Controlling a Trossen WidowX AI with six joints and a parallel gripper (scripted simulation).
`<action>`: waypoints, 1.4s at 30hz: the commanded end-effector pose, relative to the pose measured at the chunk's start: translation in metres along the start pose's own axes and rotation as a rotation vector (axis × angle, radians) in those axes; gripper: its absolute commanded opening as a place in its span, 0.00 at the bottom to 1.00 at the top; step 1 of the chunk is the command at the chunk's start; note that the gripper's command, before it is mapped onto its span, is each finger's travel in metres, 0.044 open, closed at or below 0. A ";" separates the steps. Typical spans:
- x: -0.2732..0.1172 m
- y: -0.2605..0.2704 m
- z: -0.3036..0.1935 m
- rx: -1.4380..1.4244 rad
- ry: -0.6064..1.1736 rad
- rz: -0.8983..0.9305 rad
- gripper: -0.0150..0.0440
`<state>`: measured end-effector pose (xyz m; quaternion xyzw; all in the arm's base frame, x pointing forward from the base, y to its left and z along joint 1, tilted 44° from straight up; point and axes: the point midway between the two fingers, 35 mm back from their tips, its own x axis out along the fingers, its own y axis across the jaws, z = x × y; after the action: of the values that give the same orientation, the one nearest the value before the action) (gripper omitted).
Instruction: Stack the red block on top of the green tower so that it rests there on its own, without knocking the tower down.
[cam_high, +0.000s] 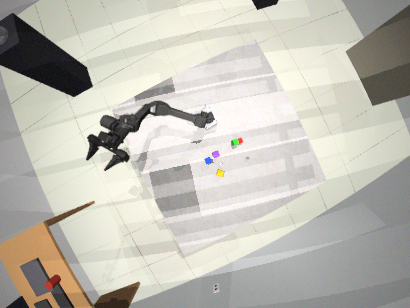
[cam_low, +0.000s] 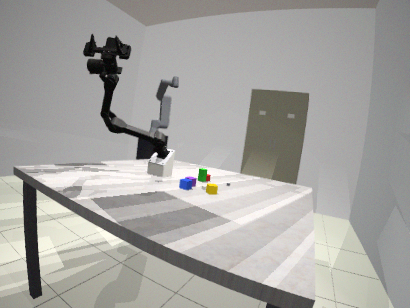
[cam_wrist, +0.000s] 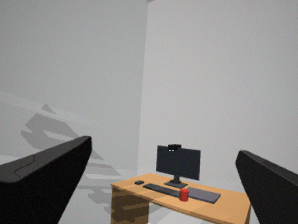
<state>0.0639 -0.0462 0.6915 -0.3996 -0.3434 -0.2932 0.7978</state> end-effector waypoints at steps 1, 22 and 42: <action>0.013 0.073 0.008 -0.026 0.005 0.161 1.00; -0.054 0.418 -0.016 -0.159 0.171 0.950 1.00; -0.289 0.606 -0.117 -0.552 0.469 1.660 1.00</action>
<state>0.3872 0.2230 0.1886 -0.6185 0.2626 0.2171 0.7081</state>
